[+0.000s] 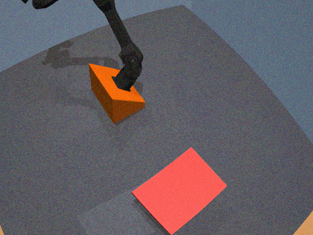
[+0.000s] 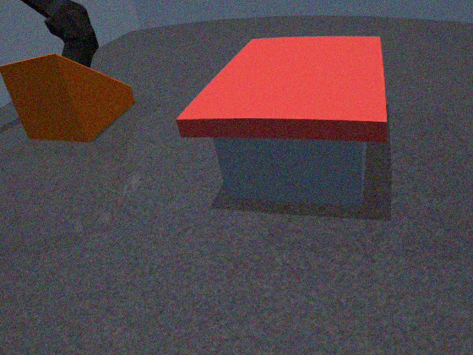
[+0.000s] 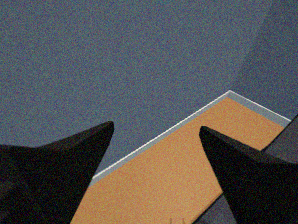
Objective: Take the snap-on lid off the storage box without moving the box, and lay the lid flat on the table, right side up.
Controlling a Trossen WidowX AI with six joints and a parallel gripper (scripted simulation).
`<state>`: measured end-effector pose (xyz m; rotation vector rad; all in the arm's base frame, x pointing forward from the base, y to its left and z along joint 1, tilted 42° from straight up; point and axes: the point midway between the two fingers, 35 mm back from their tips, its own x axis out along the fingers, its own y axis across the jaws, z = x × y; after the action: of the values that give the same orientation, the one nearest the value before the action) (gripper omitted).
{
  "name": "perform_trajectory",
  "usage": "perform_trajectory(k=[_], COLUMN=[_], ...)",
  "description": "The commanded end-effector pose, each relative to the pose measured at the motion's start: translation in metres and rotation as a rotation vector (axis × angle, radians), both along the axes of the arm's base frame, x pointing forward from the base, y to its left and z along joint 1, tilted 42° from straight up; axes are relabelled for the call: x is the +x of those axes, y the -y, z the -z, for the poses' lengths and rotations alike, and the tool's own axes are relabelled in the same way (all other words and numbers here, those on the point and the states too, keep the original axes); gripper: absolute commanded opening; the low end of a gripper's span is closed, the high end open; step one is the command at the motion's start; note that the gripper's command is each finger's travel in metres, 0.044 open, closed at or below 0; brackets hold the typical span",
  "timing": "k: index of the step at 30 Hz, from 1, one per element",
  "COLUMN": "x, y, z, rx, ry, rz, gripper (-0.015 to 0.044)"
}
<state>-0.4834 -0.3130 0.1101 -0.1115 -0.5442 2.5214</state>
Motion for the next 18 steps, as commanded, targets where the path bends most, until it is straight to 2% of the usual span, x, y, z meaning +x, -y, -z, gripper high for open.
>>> perform_trajectory(k=[1, 6, 10, 13, 18], x=[0.001, 0.028, 0.060, 0.076, 0.136], y=[0.002, 0.062, 0.110, 0.129, 0.184], z=[0.000, -0.004, -0.002, -0.001, 0.007], rx=[0.000, 0.001, -0.011, -0.018, -0.052], ry=[0.000, 0.003, 0.026, 0.041, 0.116], rz=[-0.009, -0.258, -0.473, -0.558, -0.836], gripper=[0.0374, 0.0243, 0.0235, 0.0235, 0.0235])
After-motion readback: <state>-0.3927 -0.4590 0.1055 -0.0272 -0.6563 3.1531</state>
